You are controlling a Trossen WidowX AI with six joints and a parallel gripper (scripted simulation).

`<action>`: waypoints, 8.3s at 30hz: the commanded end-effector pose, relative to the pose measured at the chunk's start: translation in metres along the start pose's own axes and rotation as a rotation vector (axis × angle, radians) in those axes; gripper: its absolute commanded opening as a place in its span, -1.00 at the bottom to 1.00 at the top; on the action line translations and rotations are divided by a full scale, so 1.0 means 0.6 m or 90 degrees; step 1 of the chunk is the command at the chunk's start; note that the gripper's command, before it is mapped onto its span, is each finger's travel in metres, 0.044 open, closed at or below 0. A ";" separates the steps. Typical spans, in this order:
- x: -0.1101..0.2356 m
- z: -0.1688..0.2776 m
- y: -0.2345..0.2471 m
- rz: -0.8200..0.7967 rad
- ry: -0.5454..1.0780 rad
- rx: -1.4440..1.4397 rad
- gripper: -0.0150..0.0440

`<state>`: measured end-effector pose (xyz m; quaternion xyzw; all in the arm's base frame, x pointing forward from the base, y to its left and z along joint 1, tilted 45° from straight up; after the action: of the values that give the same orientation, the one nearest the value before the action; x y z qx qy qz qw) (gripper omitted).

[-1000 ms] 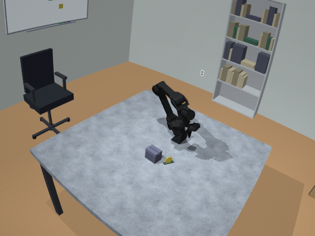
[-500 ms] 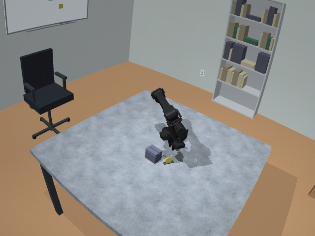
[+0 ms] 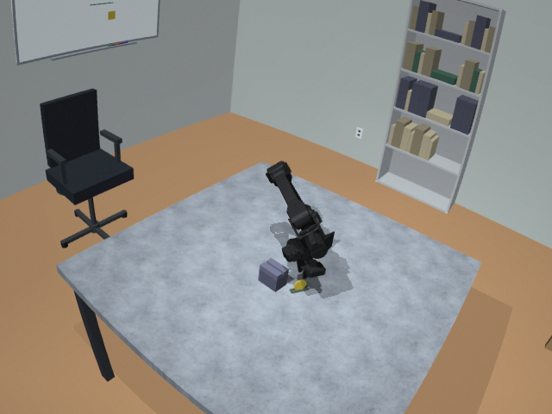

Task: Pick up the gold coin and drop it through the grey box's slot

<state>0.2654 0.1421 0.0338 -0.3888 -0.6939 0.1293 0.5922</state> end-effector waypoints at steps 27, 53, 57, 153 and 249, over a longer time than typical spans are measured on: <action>-0.081 -0.002 0.001 0.003 -0.002 0.001 0.05; -0.103 -0.001 0.000 0.004 -0.002 0.000 -0.49; -0.097 -0.002 0.001 0.004 -0.002 0.001 -0.49; 0.059 -0.039 -0.051 0.000 -0.001 -0.718 -0.49; 0.037 -0.111 -0.130 0.002 0.000 -0.718 -0.49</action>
<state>0.2968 0.0888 0.1187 -0.6461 -0.6537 -0.2626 0.2937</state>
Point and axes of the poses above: the point midway between the two fingers, 35 mm back from their tips, its own x axis back along the fingers, its own y axis across the jaws, z = x × y, the point moved 6 cm from there along x, back along the fingers, and after that the axes turned 10 degrees about x, right-handed, at the moved point
